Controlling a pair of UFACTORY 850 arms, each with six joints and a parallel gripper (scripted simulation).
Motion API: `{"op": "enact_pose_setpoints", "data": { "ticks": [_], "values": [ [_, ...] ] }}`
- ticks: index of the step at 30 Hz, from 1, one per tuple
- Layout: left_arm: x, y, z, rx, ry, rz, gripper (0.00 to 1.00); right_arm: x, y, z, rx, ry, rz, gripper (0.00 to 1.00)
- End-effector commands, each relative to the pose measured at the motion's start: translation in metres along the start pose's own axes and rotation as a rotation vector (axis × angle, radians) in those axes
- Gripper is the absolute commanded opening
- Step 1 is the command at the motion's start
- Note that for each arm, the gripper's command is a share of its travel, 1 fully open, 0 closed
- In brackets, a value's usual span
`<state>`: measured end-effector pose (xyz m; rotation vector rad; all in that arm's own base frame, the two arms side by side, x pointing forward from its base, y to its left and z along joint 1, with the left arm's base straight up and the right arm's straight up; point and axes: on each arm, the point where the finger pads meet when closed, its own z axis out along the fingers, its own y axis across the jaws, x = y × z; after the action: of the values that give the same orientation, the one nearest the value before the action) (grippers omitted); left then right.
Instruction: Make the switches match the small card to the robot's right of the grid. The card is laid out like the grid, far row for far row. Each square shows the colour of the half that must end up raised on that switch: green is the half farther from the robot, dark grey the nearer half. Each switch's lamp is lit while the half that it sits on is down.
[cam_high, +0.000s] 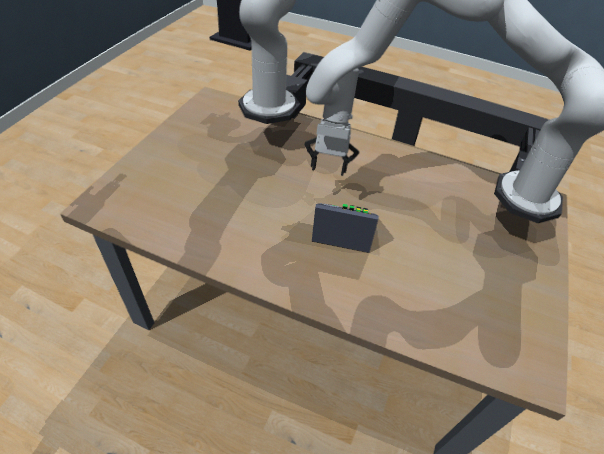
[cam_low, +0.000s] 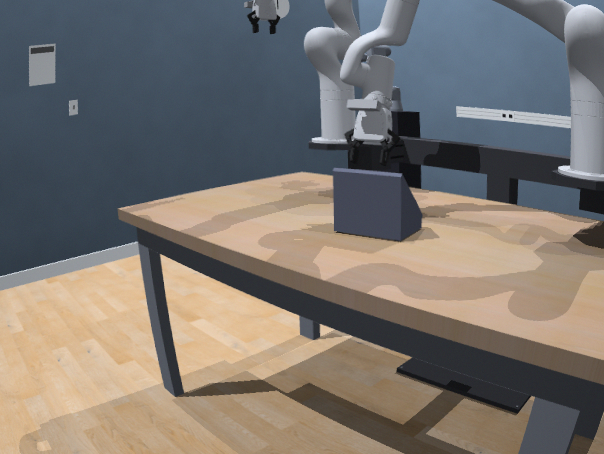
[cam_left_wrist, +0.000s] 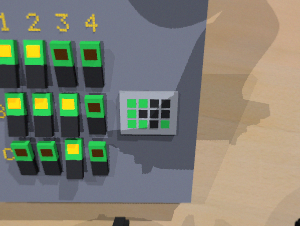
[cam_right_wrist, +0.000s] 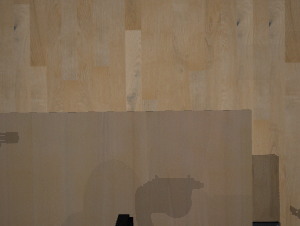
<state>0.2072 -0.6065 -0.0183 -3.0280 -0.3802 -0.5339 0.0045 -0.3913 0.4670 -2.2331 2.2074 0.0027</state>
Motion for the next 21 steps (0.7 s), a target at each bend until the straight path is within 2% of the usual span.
{"op": "enact_pose_setpoints", "data": {
  "ticks": [1, 14, 15, 21],
  "values": [
    [0.0003, 0.0009, -0.0009, -0.002, 0.000, -0.001, 1.00, 0.0005, 0.0000, -0.0010, 0.000, 0.002, 0.000, 1.00],
    [0.0003, 0.0009, -0.0009, -0.002, 0.000, -0.001, 1.00, 0.0005, 0.0000, -0.0010, 0.000, 0.002, 0.000, 1.00],
    [0.0003, 0.0009, -0.0009, -0.002, 0.000, -0.001, 0.00, 0.0005, 0.0000, -0.0010, 0.000, 0.002, 0.000, 1.00],
    [0.0003, 0.0009, -0.0009, -0.002, 0.000, -0.001, 0.00, 0.0005, 0.0000, -0.0010, 0.000, 0.002, 0.000, 1.00]
  ]
}}
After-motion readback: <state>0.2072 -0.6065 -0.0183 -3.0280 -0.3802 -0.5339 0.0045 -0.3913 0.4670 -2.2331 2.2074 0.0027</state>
